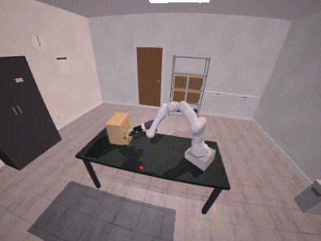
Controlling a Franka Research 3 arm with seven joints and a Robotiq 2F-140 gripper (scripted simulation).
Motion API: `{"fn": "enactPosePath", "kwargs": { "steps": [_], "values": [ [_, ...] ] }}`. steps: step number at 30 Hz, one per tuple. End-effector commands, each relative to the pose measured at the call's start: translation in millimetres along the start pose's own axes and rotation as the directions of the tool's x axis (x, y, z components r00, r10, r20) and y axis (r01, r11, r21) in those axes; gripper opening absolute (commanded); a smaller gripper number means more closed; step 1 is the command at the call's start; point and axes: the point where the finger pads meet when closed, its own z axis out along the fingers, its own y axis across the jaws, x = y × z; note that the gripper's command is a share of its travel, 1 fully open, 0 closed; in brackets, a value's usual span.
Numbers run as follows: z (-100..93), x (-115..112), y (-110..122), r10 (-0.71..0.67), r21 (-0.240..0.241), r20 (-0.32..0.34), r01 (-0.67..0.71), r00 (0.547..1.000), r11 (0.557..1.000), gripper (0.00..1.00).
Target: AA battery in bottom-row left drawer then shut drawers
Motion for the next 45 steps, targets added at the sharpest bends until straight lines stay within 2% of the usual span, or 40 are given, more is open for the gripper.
{"fn": "enactPosePath", "kwargs": {
  "steps": [1, 7, 17, 29, 38, 45],
  "values": [
    [0.3, -1, 1, -0.008, -0.002, 0.004, 0.008, 1.0, 1.0, 1.0],
    [-0.2, -2, 1, -0.008, -0.002, 0.004, 0.008, 1.0, 1.0, 1.0],
    [-9.4, -18, 2, -0.008, -0.002, 0.004, 0.008, 1.0, 1.0, 1.0],
    [-13.2, -17, 2, -0.008, -0.002, 0.004, 0.008, 1.0, 1.0, 1.0],
    [-28.9, -9, 1, -0.008, -0.002, 0.004, 0.008, 1.0, 1.0, 1.0],
    [-58.3, 6, 1, -0.008, -0.002, 0.004, 0.008, 1.0, 1.0, 1.0]
  ]
}}
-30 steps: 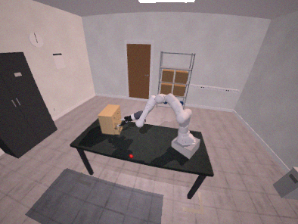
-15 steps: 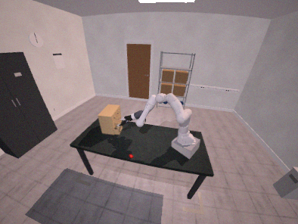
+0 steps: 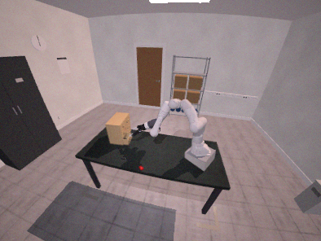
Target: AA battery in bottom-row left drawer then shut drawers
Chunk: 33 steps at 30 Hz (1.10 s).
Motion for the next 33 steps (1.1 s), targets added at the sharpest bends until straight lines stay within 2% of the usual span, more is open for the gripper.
{"fn": "enactPosePath", "kwargs": {
  "steps": [1, 8, 10, 20, 25, 33],
  "values": [
    [-18.6, 2, -1, 0.003, 0.002, 0.018, -0.003, 1.0, 1.0, 1.0],
    [-56.7, 23, -1, 0.003, 0.002, 0.018, -0.003, 1.0, 1.0, 1.0],
    [-56.7, 23, -1, 0.003, 0.002, 0.018, -0.003, 1.0, 1.0, 1.0],
    [-103.1, 47, -1, 0.003, 0.002, 0.018, -0.003, 1.0, 1.0, 1.0],
    [-115.5, 53, -1, 0.003, 0.002, 0.018, -0.003, 1.0, 1.0, 1.0],
    [-120.1, 56, -1, 0.003, 0.002, 0.018, -0.003, 1.0, 1.0, 1.0]
  ]
}}
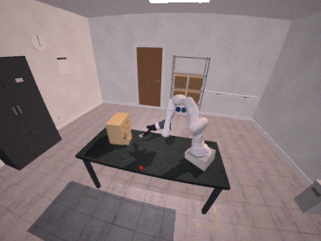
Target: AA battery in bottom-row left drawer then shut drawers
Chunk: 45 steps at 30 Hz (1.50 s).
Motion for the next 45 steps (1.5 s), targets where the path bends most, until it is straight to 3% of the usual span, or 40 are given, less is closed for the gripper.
{"fn": "enactPosePath", "kwargs": {
  "steps": [1, 11, 16, 26, 28, 38, 43, 45],
  "values": [
    [-3.1, -3, 0, -0.001, 0.0, 0.011, 0.001, 1.0, 1.0, 1.0],
    [-3.3, -3, 0, -0.001, -0.001, -0.002, 0.001, 1.0, 1.0, 1.0],
    [-4.2, -4, 0, -0.001, -0.001, -0.046, 0.001, 0.999, 1.0, 1.0],
    [-8.2, -11, 0, -0.001, -0.001, -0.247, 0.001, 0.969, 1.0, 1.0],
    [-8.2, -11, 0, -0.001, -0.001, -0.247, 0.001, 0.969, 1.0, 1.0],
    [-12.1, -18, 0, -0.001, -0.001, -0.441, 0.001, 0.898, 1.0, 1.0],
    [-14.7, -22, 0, -0.001, -0.001, -0.552, 0.001, 0.834, 1.0, 1.0],
    [-14.7, -22, 0, -0.001, -0.001, -0.552, 0.001, 0.834, 1.0, 1.0]
  ]
}}
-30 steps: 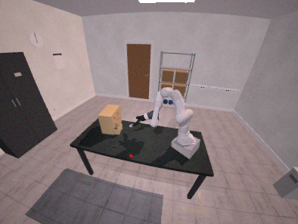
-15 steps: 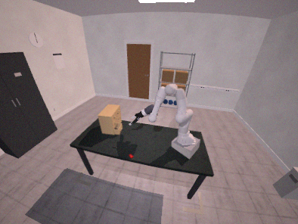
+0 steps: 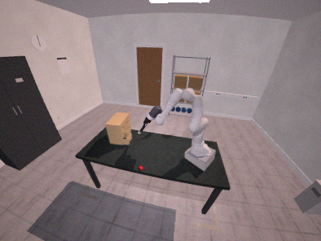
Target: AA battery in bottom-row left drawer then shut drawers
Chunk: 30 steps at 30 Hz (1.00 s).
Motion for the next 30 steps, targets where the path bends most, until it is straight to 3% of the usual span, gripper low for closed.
{"fn": "enactPosePath", "kwargs": {
  "steps": [1, 8, 13, 23, 30],
  "values": [
    [9.9, 28, 0, 0.042, -0.047, -0.184, -0.052, 0.982, 0.998, 1.0],
    [2.9, 24, 0, 0.03, -0.046, -0.389, -0.052, 0.921, 0.998, 1.0],
    [-0.3, 21, -1, 0.023, -0.046, -0.482, -0.052, 0.876, 0.998, 1.0],
    [-2.9, 19, -1, 0.018, -0.046, -0.553, -0.052, 0.833, 0.998, 1.0],
    [-3.5, 19, -1, 0.017, -0.045, -0.568, -0.052, 0.823, 0.998, 1.0]
  ]
}}
